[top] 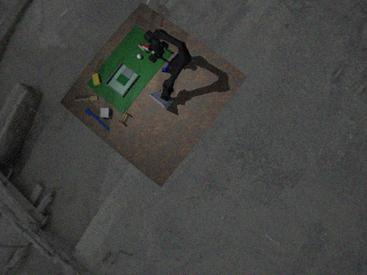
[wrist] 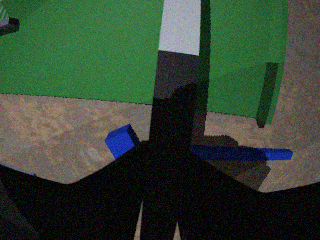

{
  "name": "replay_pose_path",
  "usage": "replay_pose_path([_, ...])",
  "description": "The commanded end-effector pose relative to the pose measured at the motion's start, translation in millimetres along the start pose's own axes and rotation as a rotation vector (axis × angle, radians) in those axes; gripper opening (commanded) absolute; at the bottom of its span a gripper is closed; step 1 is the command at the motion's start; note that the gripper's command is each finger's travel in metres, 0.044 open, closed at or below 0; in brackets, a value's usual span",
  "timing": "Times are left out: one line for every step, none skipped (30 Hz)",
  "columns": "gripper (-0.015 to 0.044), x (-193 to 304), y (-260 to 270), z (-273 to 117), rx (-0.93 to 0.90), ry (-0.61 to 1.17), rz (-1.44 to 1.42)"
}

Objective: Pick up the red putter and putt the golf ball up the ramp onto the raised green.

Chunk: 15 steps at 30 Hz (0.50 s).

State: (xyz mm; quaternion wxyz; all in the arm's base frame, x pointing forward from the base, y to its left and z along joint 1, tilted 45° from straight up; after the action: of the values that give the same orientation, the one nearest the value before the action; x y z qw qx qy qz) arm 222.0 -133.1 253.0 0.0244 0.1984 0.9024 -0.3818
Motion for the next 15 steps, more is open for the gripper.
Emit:
replay_pose_path([0.0000,1,0,7,0.000,-0.008,-0.003])
replay_pose_path([0.0000,1,0,7,0.000,-0.008,-0.003])
replay_pose_path([0.0000,1,0,8,0.000,-0.008,-0.003])
replay_pose_path([0.0000,1,0,9,0.000,-0.008,-0.003])
replay_pose_path([0.0000,1,0,10,0.000,-0.008,-0.003])
replay_pose_path([0.0000,1,0,12,0.000,-0.008,-0.003])
replay_pose_path([0.0000,1,0,13,0.000,-0.008,-0.003])
replay_pose_path([0.0000,1,0,15,0.000,-0.008,-0.003])
replay_pose_path([0.0000,1,0,17,0.000,-0.008,-0.003])
replay_pose_path([0.0000,1,0,18,0.000,-0.008,-0.003])
replay_pose_path([0.0000,1,0,20,0.000,-0.008,-0.003])
replay_pose_path([0.0000,1,0,22,0.000,-0.008,-0.003])
replay_pose_path([0.0000,1,0,23,0.000,-0.008,-0.003])
replay_pose_path([0.0000,1,0,25,0.000,-0.008,-0.002])
replay_pose_path([0.0000,1,0,26,0.000,-0.009,-0.002])
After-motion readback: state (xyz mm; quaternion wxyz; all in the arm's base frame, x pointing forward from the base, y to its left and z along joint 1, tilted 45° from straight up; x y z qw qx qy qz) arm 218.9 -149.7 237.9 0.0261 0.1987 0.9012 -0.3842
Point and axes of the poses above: the point midway between the two fingers, 35 mm back from their tips, its own z axis out along the fingers, its own y axis across the jaws, x = y × z, the point moved 4 cm from there along -z, back along the fingers, and after that the axes turned 15 degrees about z, right-handed, at the moved point
